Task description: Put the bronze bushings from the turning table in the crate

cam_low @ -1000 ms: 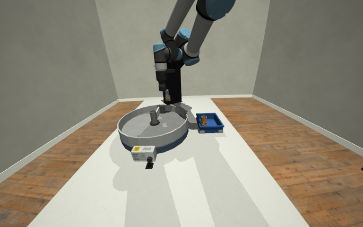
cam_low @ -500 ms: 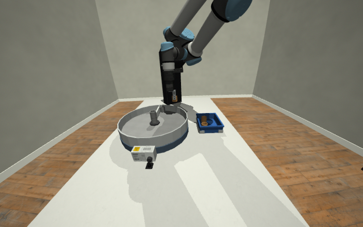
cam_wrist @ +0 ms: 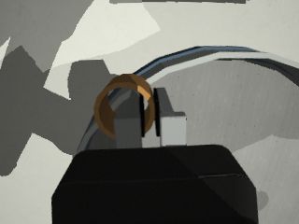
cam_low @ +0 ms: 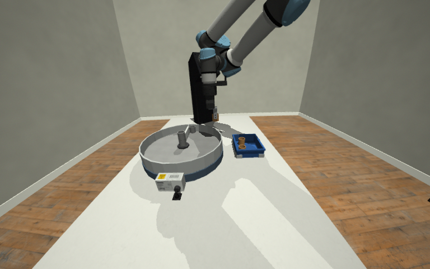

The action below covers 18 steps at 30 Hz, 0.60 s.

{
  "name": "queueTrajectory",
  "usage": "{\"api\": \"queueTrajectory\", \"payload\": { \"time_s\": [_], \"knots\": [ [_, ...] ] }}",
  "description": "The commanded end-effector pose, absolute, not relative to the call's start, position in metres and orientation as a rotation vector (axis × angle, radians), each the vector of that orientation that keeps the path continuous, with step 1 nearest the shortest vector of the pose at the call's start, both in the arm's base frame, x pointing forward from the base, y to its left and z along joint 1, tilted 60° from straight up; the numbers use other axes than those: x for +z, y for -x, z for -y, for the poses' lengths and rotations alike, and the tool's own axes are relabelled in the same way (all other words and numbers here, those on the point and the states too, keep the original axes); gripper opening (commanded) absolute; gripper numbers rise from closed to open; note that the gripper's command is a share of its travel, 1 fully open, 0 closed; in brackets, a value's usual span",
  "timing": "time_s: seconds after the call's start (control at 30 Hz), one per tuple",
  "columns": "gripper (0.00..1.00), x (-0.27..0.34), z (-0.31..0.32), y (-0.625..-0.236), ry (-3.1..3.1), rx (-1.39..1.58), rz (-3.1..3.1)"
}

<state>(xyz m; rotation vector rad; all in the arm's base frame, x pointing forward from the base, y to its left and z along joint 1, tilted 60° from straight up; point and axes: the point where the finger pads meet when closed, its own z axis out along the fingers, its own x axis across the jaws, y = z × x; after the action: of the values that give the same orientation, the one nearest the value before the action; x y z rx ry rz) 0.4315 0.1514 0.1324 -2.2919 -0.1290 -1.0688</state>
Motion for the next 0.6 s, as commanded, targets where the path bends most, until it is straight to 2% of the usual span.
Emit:
{"api": "queueTrajectory", "payload": {
  "time_s": [0.0, 0.13, 0.3, 0.57],
  "knots": [
    [0.0, 0.137, -0.155, -0.432, 2.3, -1.064, 0.123],
    [0.0, 0.137, -0.155, -0.432, 2.3, -1.064, 0.123],
    [0.0, 0.179, -0.195, -0.43, 2.297, -1.065, 0.127],
    [0.0, 0.179, -0.195, -0.43, 2.297, -1.065, 0.127]
  ]
}}
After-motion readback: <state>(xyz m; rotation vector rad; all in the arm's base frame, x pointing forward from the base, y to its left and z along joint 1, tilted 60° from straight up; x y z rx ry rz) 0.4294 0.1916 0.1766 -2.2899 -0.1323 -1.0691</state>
